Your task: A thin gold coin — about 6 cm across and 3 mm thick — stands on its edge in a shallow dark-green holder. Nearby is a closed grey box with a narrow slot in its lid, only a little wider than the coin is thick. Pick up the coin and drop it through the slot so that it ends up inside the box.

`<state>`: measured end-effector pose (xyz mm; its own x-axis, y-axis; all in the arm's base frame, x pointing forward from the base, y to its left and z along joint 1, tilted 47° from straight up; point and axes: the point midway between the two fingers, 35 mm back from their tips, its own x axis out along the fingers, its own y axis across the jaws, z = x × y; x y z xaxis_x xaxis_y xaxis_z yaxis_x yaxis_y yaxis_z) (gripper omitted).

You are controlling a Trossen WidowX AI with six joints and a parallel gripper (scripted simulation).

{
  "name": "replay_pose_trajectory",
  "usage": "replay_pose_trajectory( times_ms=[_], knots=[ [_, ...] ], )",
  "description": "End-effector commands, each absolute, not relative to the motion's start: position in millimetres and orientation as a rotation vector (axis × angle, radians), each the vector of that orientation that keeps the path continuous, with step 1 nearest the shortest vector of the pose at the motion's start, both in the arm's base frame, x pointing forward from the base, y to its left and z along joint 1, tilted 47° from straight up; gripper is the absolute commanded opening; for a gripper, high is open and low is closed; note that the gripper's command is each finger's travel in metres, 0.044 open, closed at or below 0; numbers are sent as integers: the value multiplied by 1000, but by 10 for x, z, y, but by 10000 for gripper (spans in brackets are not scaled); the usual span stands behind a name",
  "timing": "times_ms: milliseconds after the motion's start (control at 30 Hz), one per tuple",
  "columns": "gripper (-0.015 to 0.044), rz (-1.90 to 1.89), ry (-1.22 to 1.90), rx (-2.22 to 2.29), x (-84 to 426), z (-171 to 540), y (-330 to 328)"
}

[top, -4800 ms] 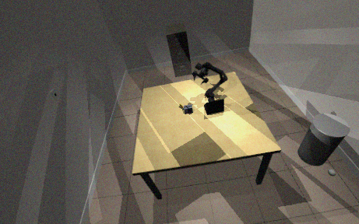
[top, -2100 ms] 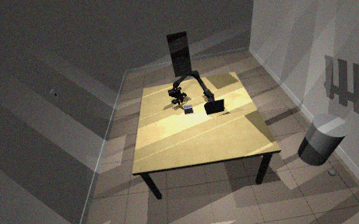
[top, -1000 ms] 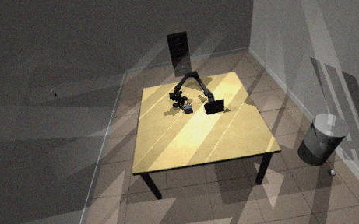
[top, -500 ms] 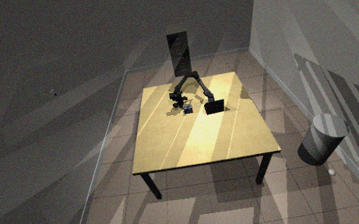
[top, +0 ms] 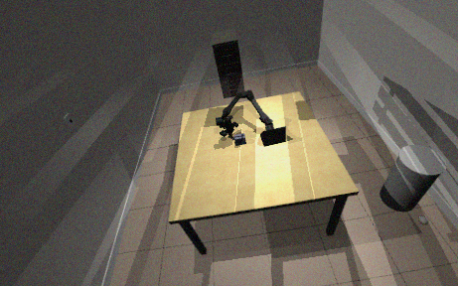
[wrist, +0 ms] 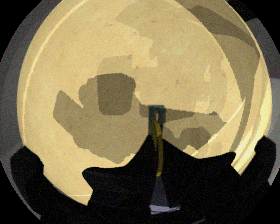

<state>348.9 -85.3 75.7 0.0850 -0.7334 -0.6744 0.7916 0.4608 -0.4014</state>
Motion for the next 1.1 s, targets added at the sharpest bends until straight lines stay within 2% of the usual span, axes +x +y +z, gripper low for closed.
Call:
replay_pose_trajectory(
  times_ms=[0, 1067],
  knots=[
    [0, -1129, 954, 81, 3515, 822, -749],
    [0, -1159, 990, 73, 3395, 1314, -266]
  ],
)
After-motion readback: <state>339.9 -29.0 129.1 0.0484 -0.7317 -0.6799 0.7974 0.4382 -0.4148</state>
